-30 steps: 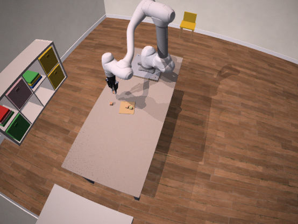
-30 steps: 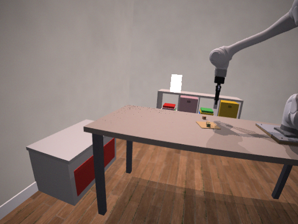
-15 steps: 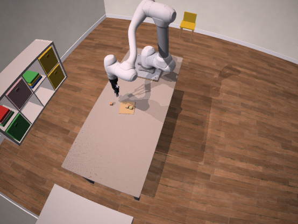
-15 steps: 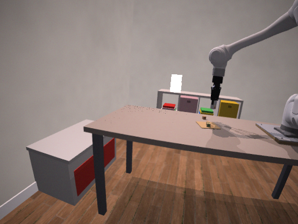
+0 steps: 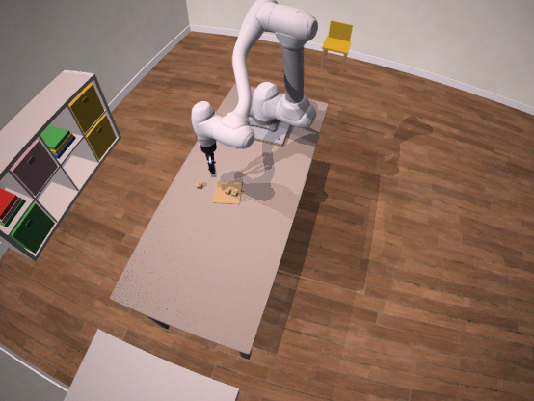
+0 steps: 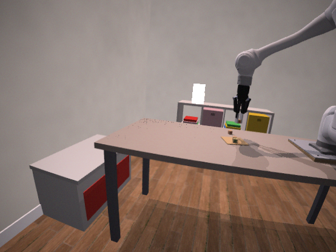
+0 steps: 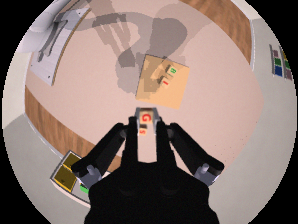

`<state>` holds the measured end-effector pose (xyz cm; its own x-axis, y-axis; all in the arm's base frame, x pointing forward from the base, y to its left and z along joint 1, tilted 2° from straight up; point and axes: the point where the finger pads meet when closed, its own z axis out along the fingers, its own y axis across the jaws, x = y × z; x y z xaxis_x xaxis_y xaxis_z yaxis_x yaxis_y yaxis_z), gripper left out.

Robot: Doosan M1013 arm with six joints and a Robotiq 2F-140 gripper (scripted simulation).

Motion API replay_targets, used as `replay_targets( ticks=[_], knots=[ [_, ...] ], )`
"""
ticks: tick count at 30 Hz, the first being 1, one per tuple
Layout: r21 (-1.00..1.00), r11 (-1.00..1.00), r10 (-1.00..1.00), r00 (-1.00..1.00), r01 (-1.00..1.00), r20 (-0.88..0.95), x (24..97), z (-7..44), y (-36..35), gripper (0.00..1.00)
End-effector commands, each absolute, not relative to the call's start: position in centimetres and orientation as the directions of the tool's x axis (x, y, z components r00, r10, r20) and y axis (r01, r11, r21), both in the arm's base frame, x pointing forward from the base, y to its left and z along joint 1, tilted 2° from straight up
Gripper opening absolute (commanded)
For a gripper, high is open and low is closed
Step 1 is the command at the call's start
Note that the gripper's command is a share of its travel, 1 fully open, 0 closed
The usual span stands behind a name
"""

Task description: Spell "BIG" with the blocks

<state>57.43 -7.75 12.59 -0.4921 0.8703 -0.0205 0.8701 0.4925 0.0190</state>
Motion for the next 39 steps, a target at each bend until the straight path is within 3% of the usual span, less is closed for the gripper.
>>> replay_targets(
  ticks=[1,15,39],
  knots=[
    [0.015,0.367,0.93,-0.367,0.93,-0.026,57.9,12.6,-6.8,0.13],
    [0.023,0.008,1.0,-0.008,1.0,-0.019,58.9,12.7,-4.0,0.13],
    [0.023,0.0,1.0,0.0,1.0,-0.019,59.0,11.2,-3.9,0.13]
  ],
)
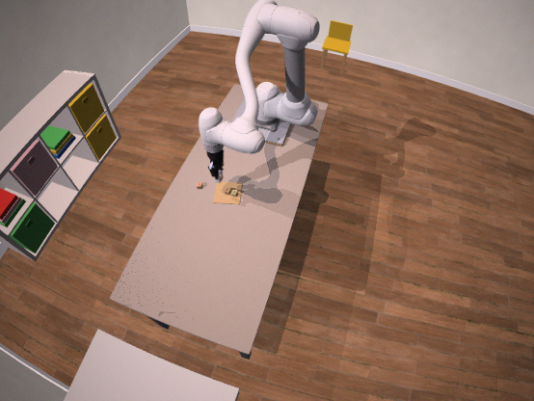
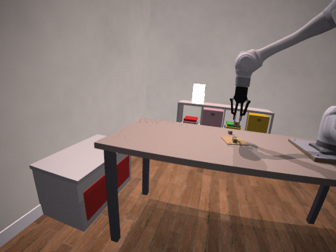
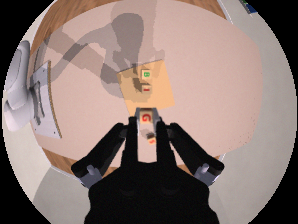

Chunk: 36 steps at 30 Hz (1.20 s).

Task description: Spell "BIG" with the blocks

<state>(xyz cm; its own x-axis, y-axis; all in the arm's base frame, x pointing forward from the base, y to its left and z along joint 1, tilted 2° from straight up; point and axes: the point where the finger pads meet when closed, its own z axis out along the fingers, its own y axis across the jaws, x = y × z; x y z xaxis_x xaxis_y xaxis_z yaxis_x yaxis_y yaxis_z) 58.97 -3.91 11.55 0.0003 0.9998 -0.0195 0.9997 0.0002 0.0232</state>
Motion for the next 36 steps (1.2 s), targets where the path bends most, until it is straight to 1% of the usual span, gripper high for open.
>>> replay_targets(
  ticks=[1,14,24,36],
  knots=[
    [0.023,0.0,1.0,0.0,1.0,-0.019,59.0,10.8,-3.9,0.13],
    [0.023,0.0,1.0,0.0,1.0,-0.019,59.1,4.9,-4.0,0.13],
    [0.023,0.0,1.0,0.0,1.0,-0.019,59.2,3.2,-4.0,0.13],
    [0.023,0.0,1.0,0.0,1.0,-0.019,59.2,3.1,-4.0,0.13]
  ],
)
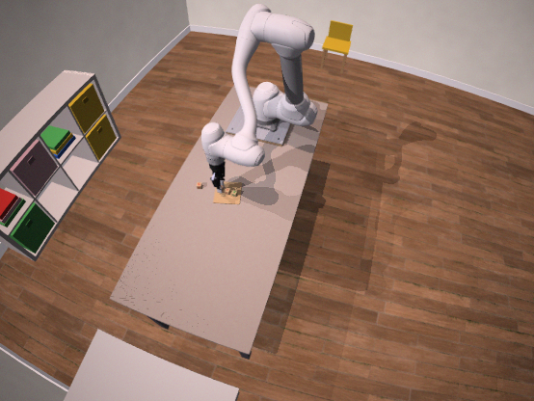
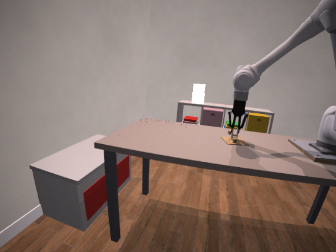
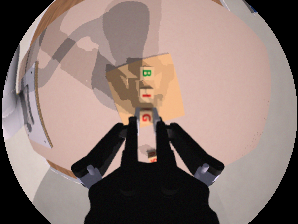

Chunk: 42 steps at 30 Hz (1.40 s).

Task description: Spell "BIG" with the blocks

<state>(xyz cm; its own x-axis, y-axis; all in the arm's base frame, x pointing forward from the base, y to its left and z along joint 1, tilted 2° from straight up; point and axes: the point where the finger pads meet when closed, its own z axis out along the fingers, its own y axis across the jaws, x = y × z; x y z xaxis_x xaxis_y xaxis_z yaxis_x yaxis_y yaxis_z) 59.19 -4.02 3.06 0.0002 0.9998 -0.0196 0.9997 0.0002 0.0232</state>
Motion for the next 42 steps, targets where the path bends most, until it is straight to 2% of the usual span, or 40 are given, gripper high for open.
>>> replay_targets(
  ticks=[1,42],
  knots=[
    [0.023,0.0,1.0,0.0,1.0,-0.019,59.19,3.07,-4.02,0.13],
    [0.023,0.0,1.0,0.0,1.0,-0.019,59.2,2.69,-4.02,0.13]
  ],
)
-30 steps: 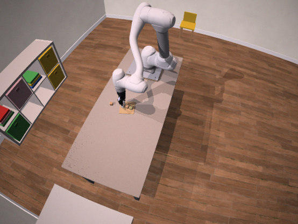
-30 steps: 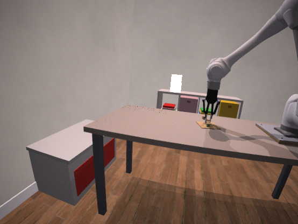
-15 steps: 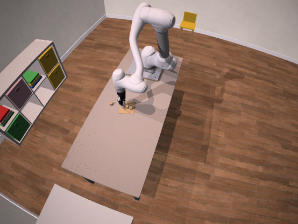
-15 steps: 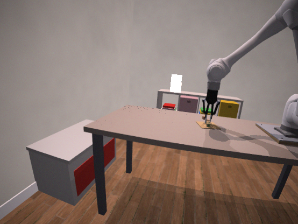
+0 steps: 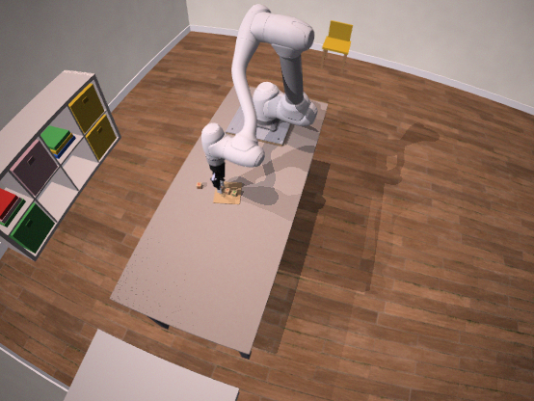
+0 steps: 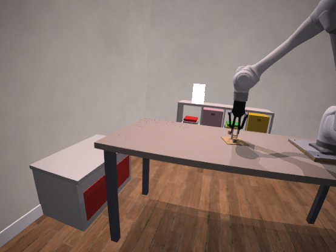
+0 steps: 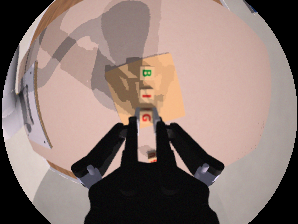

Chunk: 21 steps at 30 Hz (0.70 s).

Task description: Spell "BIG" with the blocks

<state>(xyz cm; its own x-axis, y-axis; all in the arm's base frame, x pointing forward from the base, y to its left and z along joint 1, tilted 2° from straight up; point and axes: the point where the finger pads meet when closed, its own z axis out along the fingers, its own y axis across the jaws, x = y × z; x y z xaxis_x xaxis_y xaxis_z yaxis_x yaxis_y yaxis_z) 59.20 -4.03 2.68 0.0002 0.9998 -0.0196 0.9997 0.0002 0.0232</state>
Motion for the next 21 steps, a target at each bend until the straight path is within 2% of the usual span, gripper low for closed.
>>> replay_targets(
  ticks=[1,19,21],
  knots=[
    [0.023,0.0,1.0,0.0,1.0,-0.019,59.2,2.69,-4.02,0.13],
    [0.023,0.0,1.0,0.0,1.0,-0.019,59.2,2.69,-4.02,0.13],
    [0.023,0.0,1.0,0.0,1.0,-0.019,59.2,2.69,-4.02,0.15]
  ],
)
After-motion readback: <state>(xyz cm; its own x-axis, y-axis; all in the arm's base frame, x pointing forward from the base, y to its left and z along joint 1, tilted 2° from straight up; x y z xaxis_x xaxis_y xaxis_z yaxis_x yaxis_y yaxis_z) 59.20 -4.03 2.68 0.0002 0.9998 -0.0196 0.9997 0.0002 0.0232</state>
